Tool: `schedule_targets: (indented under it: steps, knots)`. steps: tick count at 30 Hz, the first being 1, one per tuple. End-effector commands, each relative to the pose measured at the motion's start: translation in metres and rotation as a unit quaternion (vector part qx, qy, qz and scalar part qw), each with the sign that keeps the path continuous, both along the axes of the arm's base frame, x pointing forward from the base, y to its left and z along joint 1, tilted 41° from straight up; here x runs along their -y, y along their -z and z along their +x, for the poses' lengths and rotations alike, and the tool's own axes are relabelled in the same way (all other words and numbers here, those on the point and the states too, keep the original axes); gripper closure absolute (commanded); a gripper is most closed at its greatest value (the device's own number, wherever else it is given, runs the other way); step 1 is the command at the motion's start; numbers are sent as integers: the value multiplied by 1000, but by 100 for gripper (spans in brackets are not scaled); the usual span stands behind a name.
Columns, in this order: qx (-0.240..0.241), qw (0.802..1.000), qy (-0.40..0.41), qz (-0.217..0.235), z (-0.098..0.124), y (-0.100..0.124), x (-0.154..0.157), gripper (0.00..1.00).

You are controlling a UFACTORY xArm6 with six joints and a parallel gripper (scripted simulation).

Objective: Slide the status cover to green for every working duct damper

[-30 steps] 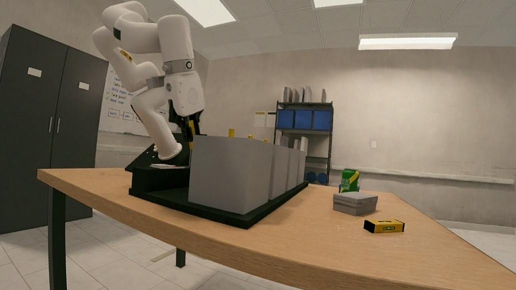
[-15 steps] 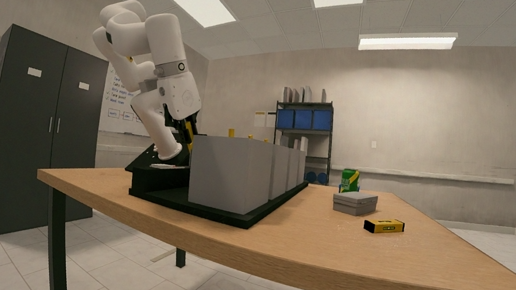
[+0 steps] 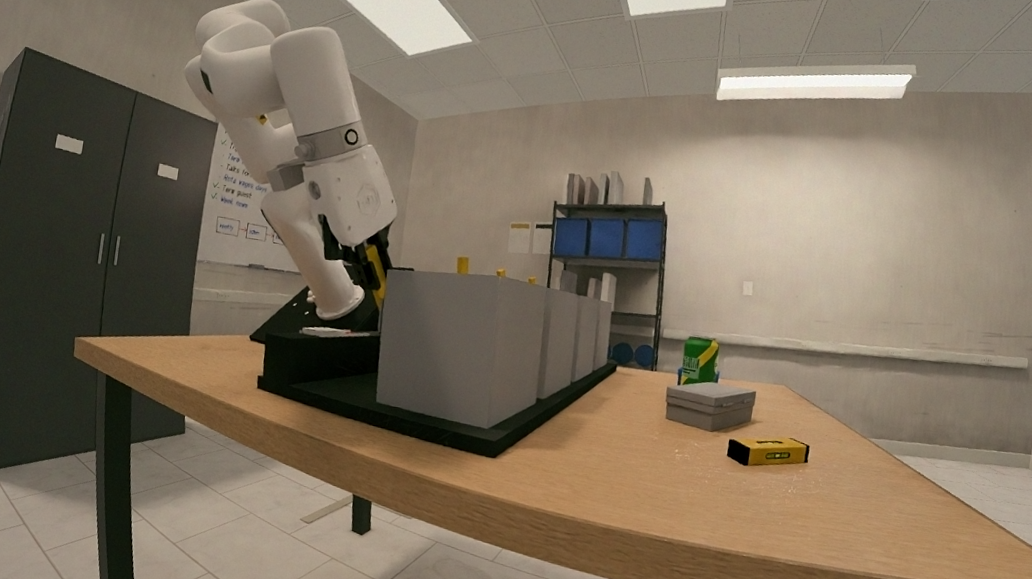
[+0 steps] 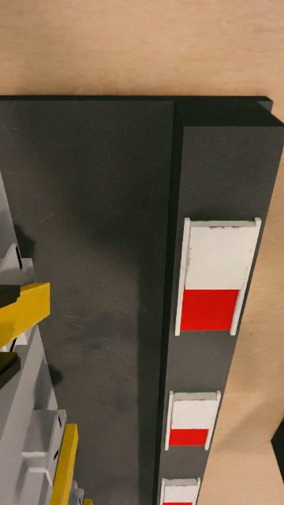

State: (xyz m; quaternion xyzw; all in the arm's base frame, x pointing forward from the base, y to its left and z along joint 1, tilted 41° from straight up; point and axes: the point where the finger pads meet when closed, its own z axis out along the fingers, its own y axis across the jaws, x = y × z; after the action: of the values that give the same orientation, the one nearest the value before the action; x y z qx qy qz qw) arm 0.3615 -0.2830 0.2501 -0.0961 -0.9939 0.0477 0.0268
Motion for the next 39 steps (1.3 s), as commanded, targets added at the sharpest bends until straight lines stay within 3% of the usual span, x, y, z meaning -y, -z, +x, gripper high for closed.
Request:
schedule_targets:
  steps: [1,39]
  knots:
    - [3,1000,0,8,1,-1,1,81]
    - [6,1000,0,22,0,-2,4,81]
